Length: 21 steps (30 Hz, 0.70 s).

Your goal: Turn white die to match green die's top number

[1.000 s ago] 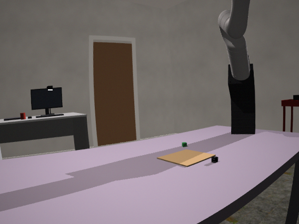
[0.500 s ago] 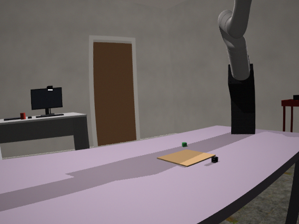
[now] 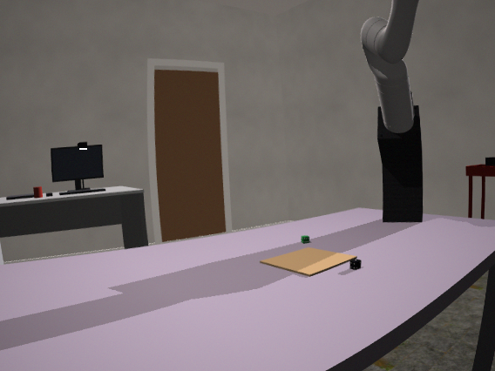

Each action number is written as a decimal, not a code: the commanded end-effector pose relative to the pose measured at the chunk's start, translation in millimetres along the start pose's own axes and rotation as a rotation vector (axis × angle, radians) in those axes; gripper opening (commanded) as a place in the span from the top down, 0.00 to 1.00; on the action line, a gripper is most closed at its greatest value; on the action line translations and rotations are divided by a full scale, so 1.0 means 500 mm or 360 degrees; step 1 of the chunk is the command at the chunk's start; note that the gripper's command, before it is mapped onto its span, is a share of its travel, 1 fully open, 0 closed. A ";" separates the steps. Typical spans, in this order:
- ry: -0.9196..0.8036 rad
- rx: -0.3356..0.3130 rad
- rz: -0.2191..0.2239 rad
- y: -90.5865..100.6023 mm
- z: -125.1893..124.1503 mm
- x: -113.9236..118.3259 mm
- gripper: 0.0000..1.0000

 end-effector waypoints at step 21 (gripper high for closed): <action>-0.0204 -0.0659 -0.0139 0.020 0.585 -0.063 0.66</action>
Point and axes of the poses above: the point where the finger pads meet when closed, its own y axis back along the fingers, its own x axis across the jaws, z = x × y, the point moved 9 cm from there along y, back along the fingers, and after that the axes turned 7 degrees about y, right-handed, at the moved point
